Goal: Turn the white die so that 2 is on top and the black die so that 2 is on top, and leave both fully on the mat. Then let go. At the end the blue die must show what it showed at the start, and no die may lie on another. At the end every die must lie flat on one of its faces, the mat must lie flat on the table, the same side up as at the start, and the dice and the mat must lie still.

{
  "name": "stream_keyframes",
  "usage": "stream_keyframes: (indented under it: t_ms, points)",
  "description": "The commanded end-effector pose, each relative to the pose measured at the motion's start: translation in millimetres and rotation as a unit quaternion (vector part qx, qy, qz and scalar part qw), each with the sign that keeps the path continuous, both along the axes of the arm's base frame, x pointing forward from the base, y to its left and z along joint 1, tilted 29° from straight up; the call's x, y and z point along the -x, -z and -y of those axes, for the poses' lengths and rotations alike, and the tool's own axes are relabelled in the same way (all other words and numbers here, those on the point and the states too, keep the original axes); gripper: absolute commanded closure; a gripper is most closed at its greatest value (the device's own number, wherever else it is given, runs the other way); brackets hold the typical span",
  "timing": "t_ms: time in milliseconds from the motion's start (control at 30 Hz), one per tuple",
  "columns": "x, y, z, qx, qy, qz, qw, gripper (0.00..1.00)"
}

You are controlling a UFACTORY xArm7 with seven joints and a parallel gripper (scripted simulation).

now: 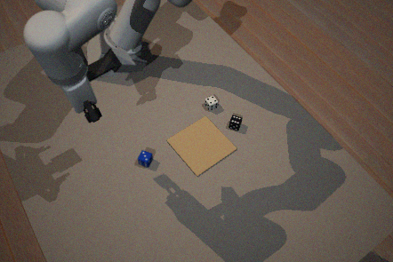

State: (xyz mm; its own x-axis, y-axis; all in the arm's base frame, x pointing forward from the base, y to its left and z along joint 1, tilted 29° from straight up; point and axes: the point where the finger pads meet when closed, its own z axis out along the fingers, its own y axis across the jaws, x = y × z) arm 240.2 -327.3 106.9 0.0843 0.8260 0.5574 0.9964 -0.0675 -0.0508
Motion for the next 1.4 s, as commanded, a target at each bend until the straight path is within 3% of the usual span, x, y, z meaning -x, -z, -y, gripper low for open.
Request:
stream_keyframes:
  t_ms: [0,33,67,100,200,300,467,1367]
  points:
    - [-23.2,-0.7,-14.7,0.018,0.006,0.025,1.000,0.00]
    - [-46.7,-0.7,-39.5,0.028,0.014,0.047,0.998,0.00]
    - [-46.7,-0.7,-39.5,0.028,0.014,0.047,0.998,0.00]
    - [-65.2,-0.1,-63.5,0.037,0.023,0.065,0.997,0.00]
    - [-65.5,-0.1,-63.9,0.037,0.023,0.065,0.997,0.00]
    - [-87.7,2.9,-104.7,0.055,0.041,0.088,0.994,0.00]
    - [-96.2,7.6,-134.1,0.071,0.058,0.100,0.991,0.00]
    - [-97.0,9.6,-137.4,0.073,0.060,0.101,0.990,0.00]
